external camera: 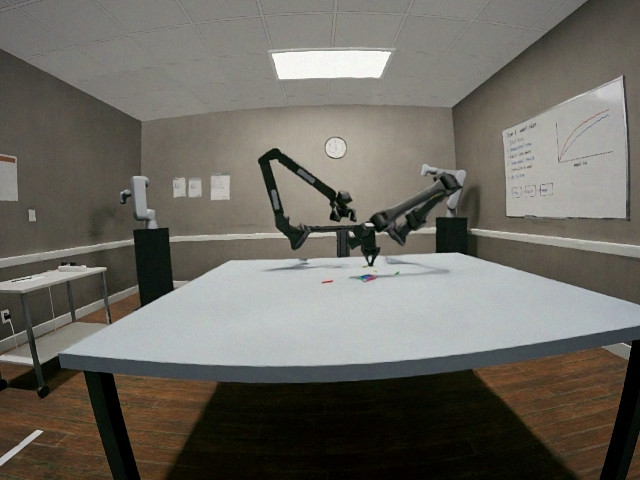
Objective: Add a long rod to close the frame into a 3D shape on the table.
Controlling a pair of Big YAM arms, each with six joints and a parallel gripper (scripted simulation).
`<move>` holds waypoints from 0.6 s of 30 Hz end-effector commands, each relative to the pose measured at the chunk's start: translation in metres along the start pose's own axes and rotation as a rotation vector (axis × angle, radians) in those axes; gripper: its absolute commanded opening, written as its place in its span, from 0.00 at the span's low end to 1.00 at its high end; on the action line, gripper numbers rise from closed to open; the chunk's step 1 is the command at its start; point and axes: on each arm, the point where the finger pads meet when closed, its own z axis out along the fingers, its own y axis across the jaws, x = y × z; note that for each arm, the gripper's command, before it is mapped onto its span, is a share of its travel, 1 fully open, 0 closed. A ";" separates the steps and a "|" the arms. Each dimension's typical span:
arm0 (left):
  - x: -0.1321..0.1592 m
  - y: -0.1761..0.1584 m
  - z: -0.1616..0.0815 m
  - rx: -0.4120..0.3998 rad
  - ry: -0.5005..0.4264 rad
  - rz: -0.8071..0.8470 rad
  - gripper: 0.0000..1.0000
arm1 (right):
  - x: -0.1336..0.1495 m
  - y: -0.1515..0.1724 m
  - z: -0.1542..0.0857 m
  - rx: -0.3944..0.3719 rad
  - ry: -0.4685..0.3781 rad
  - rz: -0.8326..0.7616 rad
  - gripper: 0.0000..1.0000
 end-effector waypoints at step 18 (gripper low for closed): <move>-0.028 0.014 -0.013 -0.020 -0.014 -0.124 0.00 | -0.021 0.016 -0.005 0.036 -0.019 0.073 1.00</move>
